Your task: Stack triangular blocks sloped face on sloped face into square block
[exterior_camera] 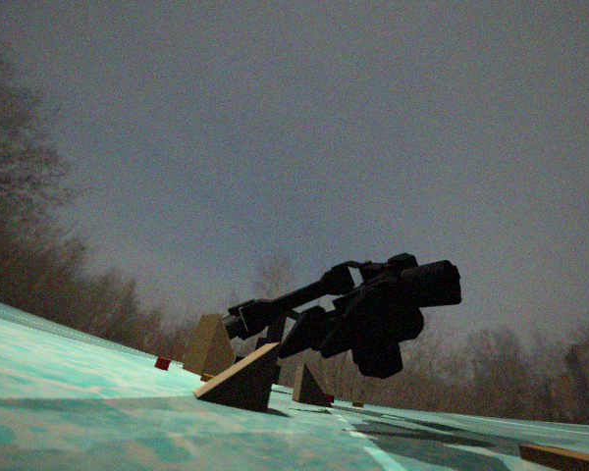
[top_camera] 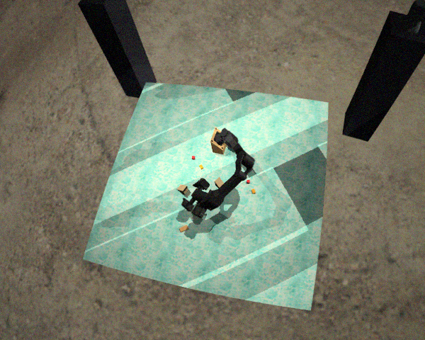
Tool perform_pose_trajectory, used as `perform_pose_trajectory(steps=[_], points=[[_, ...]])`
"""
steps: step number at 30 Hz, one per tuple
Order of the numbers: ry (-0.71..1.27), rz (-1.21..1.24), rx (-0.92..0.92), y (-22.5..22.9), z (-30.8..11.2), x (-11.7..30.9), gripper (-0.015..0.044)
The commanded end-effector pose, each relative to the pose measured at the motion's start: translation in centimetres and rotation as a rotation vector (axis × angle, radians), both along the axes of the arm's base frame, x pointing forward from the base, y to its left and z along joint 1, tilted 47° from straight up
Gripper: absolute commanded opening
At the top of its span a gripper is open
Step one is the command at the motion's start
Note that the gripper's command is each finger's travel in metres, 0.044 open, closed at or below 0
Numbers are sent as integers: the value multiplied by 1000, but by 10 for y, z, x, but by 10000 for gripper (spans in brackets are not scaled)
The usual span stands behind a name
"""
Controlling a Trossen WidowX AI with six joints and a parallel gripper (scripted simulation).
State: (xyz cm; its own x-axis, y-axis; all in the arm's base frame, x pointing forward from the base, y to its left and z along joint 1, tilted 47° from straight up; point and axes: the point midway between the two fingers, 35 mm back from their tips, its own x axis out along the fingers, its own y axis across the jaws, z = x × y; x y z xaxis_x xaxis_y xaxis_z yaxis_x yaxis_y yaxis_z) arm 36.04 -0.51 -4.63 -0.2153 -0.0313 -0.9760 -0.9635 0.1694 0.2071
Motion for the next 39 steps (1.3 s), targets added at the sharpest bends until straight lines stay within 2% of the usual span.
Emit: perform_pose_trajectory(steps=[1,39], points=[[9,6,-3,-1,-8,-3,440],[10,6,-3,-3,-65,-21,440]])
